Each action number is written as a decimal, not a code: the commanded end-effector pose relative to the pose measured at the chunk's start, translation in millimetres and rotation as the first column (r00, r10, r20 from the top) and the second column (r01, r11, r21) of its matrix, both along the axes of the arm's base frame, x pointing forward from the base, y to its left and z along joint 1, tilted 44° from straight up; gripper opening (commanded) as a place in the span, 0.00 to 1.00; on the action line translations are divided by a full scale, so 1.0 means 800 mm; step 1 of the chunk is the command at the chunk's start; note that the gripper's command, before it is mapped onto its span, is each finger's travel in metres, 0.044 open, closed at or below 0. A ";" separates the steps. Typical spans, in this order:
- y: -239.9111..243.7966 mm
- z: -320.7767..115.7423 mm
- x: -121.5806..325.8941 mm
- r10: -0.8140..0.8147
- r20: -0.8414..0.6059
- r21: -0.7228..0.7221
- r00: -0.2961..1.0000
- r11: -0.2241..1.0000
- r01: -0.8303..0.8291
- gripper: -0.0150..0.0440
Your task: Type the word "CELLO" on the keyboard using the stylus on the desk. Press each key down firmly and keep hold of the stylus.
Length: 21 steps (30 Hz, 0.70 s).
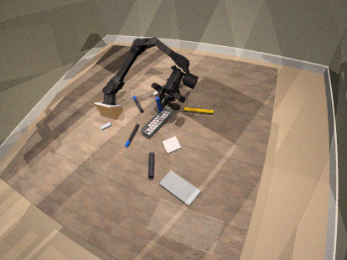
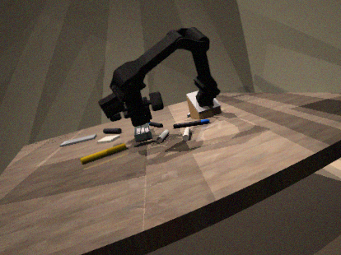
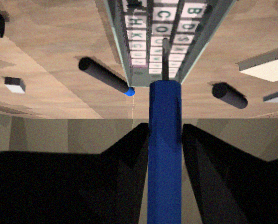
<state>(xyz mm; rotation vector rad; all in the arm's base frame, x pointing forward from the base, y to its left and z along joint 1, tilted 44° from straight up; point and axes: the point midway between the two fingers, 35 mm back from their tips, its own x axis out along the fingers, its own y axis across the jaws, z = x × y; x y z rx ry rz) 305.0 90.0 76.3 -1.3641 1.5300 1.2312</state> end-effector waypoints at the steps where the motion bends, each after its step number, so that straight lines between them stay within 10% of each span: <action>1: 0.003 -0.002 0.001 -0.004 0.000 0.004 1.000 1.000 0.004 0.39; 21: 0.009 -0.009 0.000 -0.004 0.000 0.005 1.000 1.000 0.004 0.39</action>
